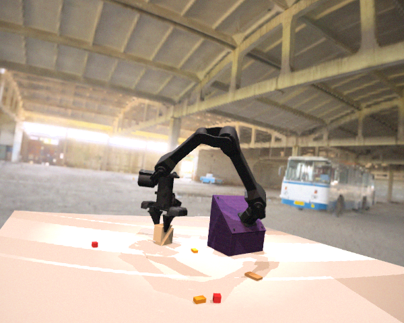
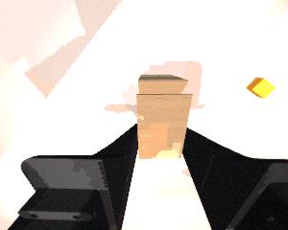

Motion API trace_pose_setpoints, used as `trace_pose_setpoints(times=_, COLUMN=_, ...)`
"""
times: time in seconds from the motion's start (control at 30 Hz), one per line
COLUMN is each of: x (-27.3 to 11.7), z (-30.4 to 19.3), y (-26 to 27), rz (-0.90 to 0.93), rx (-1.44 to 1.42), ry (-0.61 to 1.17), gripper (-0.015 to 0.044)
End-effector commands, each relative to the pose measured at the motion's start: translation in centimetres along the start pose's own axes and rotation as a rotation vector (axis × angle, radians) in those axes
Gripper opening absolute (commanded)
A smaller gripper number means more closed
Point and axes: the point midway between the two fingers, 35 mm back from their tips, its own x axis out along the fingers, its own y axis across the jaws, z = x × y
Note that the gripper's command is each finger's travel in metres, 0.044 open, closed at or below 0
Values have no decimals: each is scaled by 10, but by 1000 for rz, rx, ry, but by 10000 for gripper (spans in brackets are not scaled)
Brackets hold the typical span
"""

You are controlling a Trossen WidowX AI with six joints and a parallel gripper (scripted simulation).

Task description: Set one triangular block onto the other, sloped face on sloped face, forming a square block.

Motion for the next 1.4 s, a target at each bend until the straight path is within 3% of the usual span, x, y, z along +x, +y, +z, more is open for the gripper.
trace_pose_setpoints(times=0.0, x=4, z=2, y=-1, rz=-7, rx=7, ry=0, gripper=0)
trace_pose_setpoints(times=1.37, x=12, z=5, y=0, rz=-12, rx=10, ry=0, gripper=0)
